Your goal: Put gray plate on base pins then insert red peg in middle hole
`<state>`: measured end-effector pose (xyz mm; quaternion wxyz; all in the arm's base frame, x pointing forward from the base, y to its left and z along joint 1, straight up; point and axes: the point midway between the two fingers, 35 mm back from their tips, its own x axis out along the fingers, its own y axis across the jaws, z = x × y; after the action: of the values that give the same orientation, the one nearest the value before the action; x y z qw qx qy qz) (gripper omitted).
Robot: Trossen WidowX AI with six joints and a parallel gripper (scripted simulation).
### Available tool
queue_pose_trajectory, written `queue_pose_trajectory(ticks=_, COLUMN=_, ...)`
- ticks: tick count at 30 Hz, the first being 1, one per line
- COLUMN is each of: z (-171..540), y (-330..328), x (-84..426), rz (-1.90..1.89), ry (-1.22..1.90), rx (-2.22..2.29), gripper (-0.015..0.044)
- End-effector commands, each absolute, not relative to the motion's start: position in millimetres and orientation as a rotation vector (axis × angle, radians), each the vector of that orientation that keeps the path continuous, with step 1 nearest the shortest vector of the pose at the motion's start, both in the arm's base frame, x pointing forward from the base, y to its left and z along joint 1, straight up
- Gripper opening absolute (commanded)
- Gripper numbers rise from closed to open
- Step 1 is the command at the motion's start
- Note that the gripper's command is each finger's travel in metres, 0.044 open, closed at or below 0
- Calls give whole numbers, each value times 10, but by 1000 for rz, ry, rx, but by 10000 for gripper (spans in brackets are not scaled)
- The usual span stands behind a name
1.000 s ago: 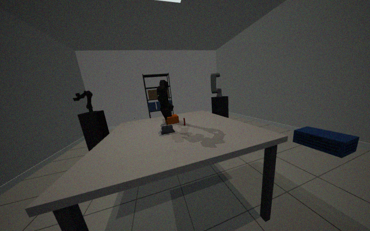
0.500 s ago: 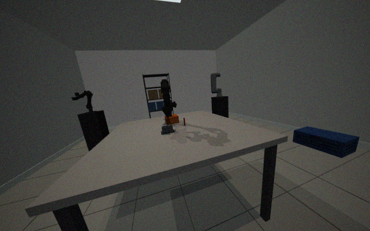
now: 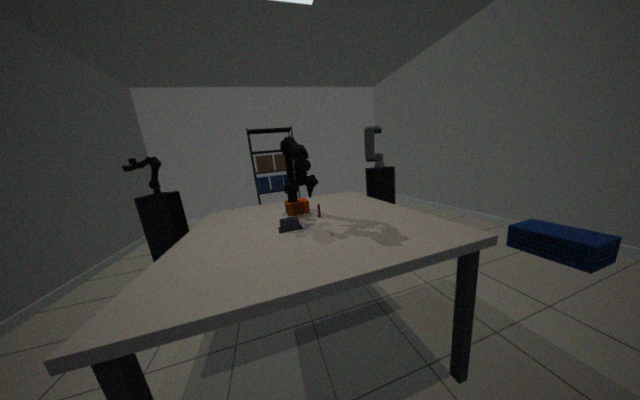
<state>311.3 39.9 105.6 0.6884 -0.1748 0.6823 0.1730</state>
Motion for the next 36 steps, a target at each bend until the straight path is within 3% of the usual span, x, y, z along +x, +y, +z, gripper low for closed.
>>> queue_pose_trajectory(ticks=1, z=1098, y=894, x=2762, rz=-120, ry=1537, rx=131, gripper=440)
queue_pose_trajectory(ticks=19, z=1058, y=1349, x=2242, rz=-788, ry=1397, rx=821, gripper=440)
queue_pose_trajectory(ticks=36, z=948, y=1371, x=2233, rz=-794, ry=1395, rx=827, gripper=440)
